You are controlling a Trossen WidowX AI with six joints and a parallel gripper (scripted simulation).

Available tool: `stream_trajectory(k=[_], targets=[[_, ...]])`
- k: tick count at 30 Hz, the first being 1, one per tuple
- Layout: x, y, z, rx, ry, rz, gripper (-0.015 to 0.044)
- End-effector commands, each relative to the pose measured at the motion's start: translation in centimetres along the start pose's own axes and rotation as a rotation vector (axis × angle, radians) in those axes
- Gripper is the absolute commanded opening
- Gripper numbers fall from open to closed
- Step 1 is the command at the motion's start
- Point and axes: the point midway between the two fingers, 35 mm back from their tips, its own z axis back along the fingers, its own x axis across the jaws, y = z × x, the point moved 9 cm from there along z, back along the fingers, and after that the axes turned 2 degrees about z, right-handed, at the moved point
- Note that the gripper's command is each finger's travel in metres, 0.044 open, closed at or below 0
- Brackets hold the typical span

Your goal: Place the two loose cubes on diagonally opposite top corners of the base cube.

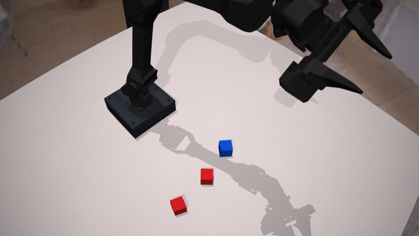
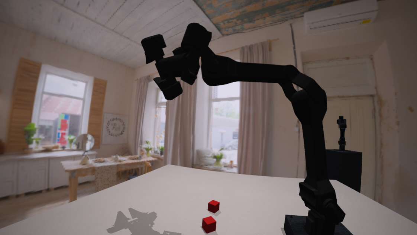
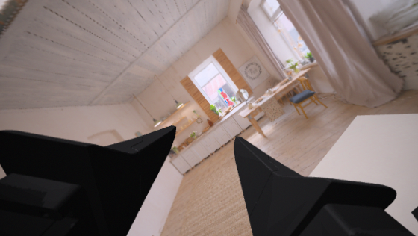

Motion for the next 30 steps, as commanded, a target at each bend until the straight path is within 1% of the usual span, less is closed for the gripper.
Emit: stream_trajectory(k=[1, 7, 12, 18, 24, 26, 30], targets=[[-4.9, 2.8, -0.8, 0.238, 0.122, 0.194, 0.0265], [-10.6, 5.0, -0.4, 0.51, 0.283, 0.34, 0.0265], [-15.4, 6.1, 1.1, 0.756, 0.442, 0.416, 0.0265], [-20.8, 6.4, 4.3, 1.066, 0.664, 0.442, 0.0265], [-24.9, 5.6, 8.4, 1.375, 0.914, 0.384, 0.0265], [-25.5, 5.3, 9.4, 1.439, 0.971, 0.36, 0.0265], [-25.7, 5.3, 9.6, 1.456, 0.986, 0.353, 0.0265]])
